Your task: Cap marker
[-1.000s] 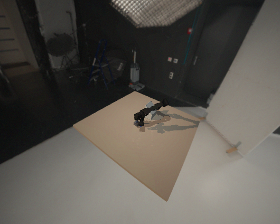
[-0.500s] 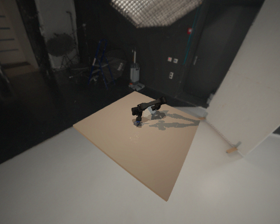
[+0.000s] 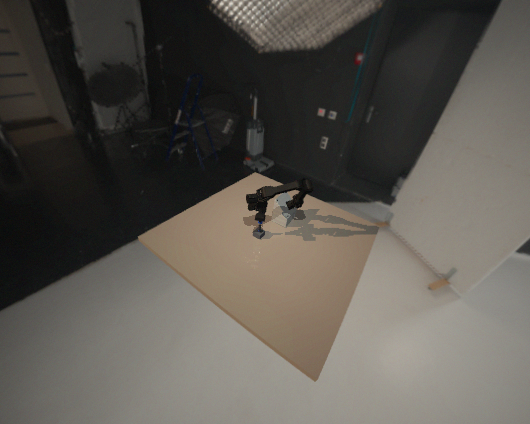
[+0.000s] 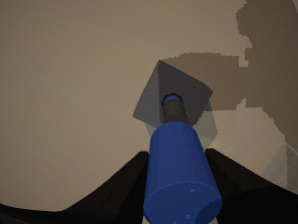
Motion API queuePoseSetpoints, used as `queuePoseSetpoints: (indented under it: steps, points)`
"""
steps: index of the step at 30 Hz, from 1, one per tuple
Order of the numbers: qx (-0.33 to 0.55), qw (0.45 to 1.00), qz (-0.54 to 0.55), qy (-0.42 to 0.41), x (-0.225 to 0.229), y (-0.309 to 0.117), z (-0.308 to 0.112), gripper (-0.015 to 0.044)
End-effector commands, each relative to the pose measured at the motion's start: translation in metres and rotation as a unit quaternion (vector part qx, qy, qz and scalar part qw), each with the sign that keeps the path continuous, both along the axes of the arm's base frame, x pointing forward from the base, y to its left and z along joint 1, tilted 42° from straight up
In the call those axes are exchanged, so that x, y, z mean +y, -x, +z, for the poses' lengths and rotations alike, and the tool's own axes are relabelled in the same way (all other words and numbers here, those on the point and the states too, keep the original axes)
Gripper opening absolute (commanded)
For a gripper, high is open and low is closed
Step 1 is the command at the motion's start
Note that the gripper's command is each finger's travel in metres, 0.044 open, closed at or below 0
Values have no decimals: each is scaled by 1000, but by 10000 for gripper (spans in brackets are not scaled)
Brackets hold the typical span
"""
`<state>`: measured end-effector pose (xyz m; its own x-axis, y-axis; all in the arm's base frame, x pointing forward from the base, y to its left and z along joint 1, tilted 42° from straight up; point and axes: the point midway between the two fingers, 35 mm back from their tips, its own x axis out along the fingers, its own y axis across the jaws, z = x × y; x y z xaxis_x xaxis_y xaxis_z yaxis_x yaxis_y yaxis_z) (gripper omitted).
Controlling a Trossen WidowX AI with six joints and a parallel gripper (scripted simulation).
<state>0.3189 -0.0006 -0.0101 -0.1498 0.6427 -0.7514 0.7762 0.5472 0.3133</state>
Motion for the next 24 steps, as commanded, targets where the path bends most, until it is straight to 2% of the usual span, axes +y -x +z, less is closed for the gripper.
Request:
queuePoseSetpoints:
  steps: [1, 24]
  points:
    - [0, 1000, 5, -1, -1, 3, -3, 0]
    - [-1, 1000, 5, -1, 19, 6, -26, 0]
